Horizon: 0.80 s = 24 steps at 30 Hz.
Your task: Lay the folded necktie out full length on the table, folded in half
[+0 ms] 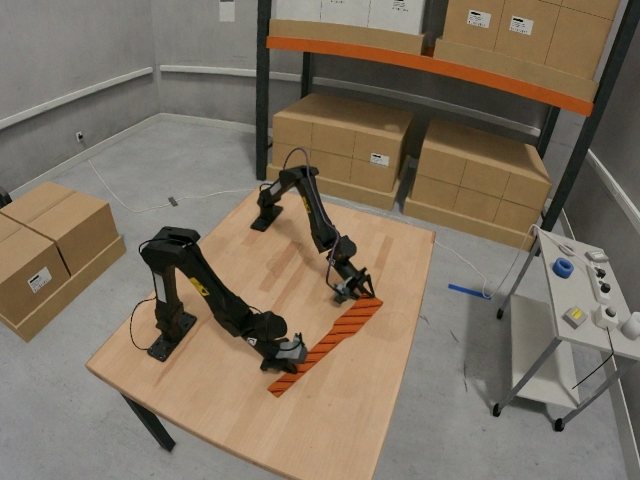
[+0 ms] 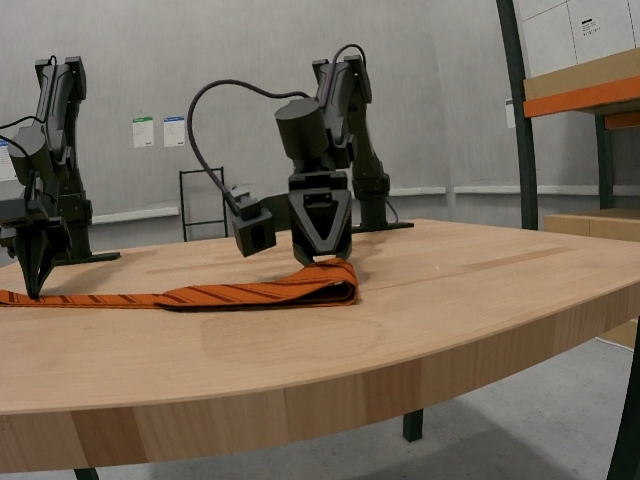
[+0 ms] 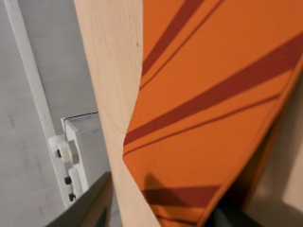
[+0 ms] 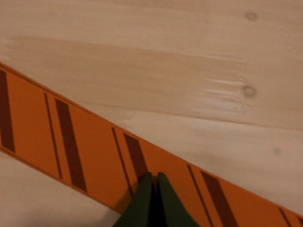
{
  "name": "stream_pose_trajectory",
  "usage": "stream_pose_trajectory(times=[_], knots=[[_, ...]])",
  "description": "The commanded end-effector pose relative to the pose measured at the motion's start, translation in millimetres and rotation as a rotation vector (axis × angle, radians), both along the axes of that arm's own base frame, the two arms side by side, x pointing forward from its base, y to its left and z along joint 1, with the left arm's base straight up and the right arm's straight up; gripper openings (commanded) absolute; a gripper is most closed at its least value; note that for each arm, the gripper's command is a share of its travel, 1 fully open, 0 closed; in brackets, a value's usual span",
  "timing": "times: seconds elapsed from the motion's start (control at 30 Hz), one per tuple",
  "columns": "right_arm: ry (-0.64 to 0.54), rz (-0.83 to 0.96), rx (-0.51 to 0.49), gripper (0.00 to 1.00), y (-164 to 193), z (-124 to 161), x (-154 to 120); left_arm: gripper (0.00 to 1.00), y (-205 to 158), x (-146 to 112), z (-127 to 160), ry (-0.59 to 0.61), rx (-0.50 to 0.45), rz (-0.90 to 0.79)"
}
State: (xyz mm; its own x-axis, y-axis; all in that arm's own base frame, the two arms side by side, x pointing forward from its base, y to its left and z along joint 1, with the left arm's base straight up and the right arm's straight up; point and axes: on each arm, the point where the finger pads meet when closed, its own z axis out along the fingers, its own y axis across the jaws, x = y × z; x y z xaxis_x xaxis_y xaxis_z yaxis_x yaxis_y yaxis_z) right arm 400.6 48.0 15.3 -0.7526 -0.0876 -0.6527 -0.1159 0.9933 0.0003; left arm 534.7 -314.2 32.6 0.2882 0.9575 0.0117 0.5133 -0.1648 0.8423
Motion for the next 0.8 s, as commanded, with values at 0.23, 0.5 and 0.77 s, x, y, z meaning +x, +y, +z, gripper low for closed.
stream_pose_trajectory(times=[0.23,0.5,0.77], knots=[[0.013,0.005,-0.002,0.04,-2.1,-6.1,-2.8,0.43,-1.2,10.2,8.6,-0.007,-0.014,0.001],[0.013,0.005,-0.002,0.04,-2.1,-6.1,-2.8,0.43,-1.5,11.4,9.2,-0.007,-0.014,0.001],[0.013,0.005,-0.002,0.04,-2.1,-6.1,-2.8,0.43,-1.5,11.4,9.2,-0.007,-0.014,0.001]])
